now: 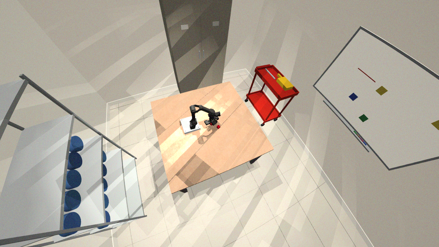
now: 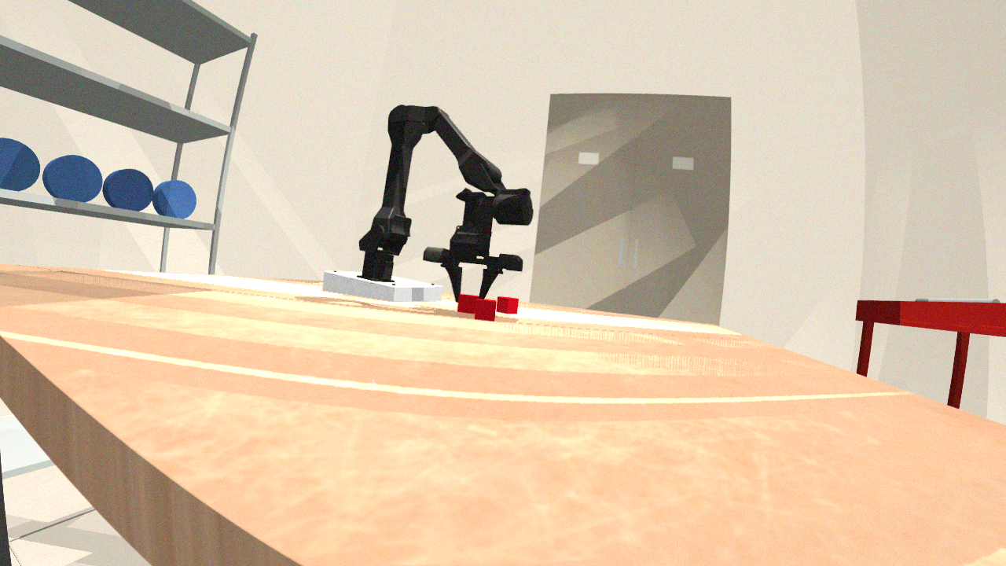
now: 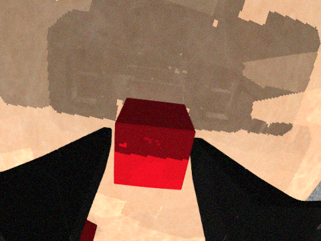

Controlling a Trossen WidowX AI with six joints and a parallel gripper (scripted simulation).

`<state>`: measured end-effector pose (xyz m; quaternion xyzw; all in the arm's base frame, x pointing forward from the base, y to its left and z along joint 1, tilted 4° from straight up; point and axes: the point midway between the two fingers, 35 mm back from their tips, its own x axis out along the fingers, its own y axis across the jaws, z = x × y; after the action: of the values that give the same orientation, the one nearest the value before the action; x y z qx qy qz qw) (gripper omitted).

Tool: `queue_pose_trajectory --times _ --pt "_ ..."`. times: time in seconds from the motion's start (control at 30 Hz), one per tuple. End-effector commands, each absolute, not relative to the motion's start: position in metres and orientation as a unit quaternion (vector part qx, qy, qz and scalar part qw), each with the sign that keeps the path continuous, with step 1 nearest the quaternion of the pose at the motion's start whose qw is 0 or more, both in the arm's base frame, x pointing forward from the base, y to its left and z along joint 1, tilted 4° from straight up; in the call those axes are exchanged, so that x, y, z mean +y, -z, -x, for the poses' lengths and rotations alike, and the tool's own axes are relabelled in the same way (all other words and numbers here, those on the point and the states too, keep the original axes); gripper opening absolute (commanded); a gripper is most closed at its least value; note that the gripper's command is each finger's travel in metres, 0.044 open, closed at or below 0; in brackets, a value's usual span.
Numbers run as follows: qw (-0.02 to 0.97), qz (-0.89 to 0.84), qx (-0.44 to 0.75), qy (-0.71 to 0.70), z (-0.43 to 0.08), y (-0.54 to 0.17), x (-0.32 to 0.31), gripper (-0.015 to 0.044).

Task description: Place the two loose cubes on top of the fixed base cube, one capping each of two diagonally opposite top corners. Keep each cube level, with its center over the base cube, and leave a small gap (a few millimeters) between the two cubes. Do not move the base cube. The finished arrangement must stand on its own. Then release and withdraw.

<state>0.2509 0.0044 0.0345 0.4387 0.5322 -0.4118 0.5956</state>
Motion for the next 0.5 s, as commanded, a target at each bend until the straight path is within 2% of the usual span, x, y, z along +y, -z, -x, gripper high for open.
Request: queue_pose_trajectory --times 0.0,0.47 --pt "0.596 -0.439 0.534 0.410 -0.251 -0.034 0.005 0.0105" --pt "0.596 -0.439 0.534 0.410 -0.253 -0.066 0.006 0.0105"
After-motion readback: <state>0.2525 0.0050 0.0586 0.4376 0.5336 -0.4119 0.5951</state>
